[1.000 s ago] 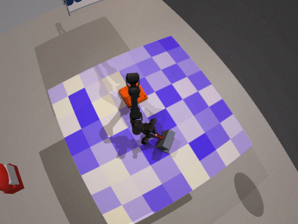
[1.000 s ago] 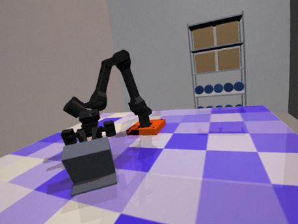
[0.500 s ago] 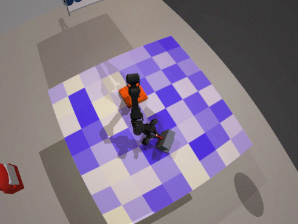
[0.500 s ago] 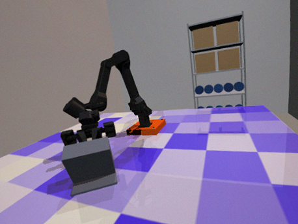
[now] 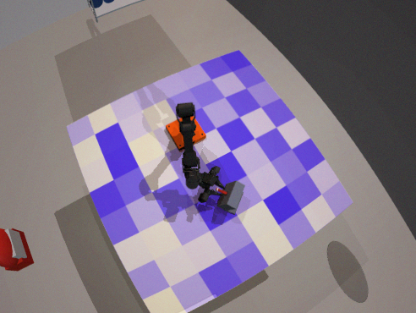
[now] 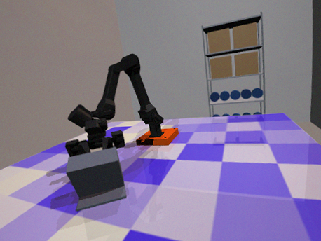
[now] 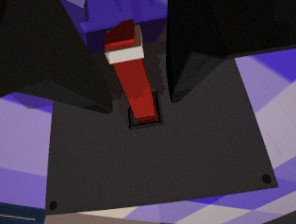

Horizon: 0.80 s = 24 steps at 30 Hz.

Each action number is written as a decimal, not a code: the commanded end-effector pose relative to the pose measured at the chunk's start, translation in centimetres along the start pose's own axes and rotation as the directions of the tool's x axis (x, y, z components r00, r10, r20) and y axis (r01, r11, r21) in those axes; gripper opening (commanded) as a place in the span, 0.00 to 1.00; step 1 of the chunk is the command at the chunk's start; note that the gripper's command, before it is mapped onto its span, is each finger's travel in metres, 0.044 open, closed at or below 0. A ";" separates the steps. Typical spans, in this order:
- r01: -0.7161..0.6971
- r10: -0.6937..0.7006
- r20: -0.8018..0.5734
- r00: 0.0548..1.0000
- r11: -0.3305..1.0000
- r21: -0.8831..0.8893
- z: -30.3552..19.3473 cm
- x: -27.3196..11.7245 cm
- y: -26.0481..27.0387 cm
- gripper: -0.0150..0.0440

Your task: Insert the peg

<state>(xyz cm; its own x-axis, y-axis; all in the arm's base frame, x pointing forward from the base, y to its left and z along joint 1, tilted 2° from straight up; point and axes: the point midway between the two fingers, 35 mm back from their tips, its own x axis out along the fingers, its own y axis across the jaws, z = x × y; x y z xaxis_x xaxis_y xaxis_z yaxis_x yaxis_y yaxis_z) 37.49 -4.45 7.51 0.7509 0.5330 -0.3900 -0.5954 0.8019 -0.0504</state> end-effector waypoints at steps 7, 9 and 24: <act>0.000 0.000 -0.002 1.000 1.000 -0.001 0.0 -0.3 0.0 0.97; 0.000 0.000 -0.004 1.000 1.000 -0.001 -0.1 -0.5 -0.1 1.00; -0.001 0.001 -0.018 1.000 1.000 -0.003 -0.4 -2.8 -0.4 1.00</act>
<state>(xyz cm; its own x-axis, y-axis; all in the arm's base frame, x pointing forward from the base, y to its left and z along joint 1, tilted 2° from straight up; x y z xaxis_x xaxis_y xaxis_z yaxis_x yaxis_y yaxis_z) 35.81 -6.09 7.81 0.7448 0.5261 -0.4105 -0.5930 0.8039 -0.0455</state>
